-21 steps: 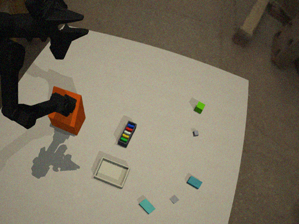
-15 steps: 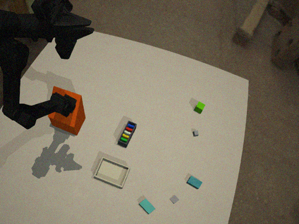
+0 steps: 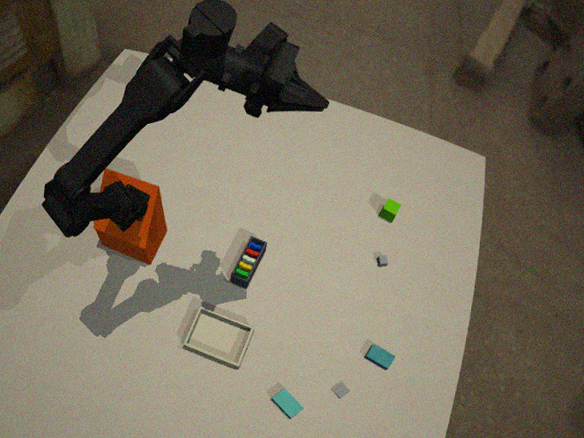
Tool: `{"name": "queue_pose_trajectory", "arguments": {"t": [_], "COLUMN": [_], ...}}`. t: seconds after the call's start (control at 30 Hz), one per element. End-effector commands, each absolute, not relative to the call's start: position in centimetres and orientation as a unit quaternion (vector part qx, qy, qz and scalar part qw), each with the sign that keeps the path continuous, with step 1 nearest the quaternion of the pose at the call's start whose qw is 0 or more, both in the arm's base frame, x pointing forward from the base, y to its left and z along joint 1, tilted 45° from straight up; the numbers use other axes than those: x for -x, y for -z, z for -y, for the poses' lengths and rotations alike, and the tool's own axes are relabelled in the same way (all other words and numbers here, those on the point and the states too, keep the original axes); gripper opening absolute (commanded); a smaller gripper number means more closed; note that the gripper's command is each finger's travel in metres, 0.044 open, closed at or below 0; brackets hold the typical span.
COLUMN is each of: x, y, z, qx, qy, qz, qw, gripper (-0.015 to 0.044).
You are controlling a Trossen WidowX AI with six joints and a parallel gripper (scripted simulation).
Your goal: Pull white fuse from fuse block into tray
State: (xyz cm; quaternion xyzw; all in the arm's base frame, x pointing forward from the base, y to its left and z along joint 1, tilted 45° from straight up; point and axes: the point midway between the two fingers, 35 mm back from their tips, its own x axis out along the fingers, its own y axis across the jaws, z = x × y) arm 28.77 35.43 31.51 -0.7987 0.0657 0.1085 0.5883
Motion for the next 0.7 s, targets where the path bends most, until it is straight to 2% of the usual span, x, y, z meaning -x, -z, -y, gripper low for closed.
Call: {"name": "queue_pose_trajectory", "arguments": {"t": [0.0, 0.33, 0.67], "x": [-31.9, -36.3, -33.4], "y": [-26.0, -12.0, -0.9], "z": [-33.0, -22.8, -9.4], "qx": [0.757, 0.614, 0.420], "qy": [-0.109, -0.050, 0.106], "qz": [-0.137, -0.342, -0.532], "qw": [0.630, 0.710, 0.728], "gripper": [0.0071, 0.0071, 0.0071]}}
